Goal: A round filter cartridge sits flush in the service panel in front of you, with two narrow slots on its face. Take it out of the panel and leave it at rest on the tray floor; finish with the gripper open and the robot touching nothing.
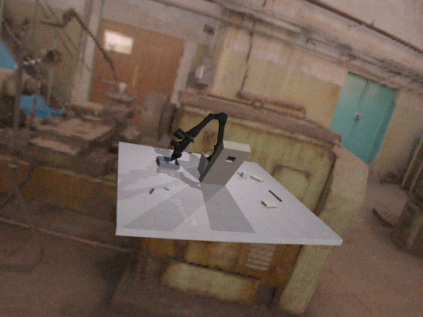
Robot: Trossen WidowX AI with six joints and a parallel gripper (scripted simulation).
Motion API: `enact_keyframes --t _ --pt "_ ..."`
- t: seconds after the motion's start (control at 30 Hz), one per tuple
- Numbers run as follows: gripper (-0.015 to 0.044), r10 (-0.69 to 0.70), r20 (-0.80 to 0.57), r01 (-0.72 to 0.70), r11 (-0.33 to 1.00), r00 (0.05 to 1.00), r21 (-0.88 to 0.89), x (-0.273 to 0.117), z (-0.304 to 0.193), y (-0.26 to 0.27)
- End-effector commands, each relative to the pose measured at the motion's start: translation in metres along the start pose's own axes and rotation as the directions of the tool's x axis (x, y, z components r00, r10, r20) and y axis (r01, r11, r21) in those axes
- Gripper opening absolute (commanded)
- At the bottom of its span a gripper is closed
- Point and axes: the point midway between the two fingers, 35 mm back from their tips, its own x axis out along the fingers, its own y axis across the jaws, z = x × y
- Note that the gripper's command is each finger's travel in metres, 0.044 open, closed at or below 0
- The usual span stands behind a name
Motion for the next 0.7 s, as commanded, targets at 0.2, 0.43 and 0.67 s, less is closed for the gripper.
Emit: enact_keyframes --t 0.2,0.43,0.67 --pt "0.044 -0.003 0.029 0.003 1.0 1.0 0.0 -0.049 0.032 0.0" --pt "0.044 -0.003 0.029 0.003 1.0 1.0 0.0 -0.049 0.032 0.0" --pt "0.044 -0.003 0.029 0.003 1.0 1.0 0.0 -0.049 0.032 0.0"
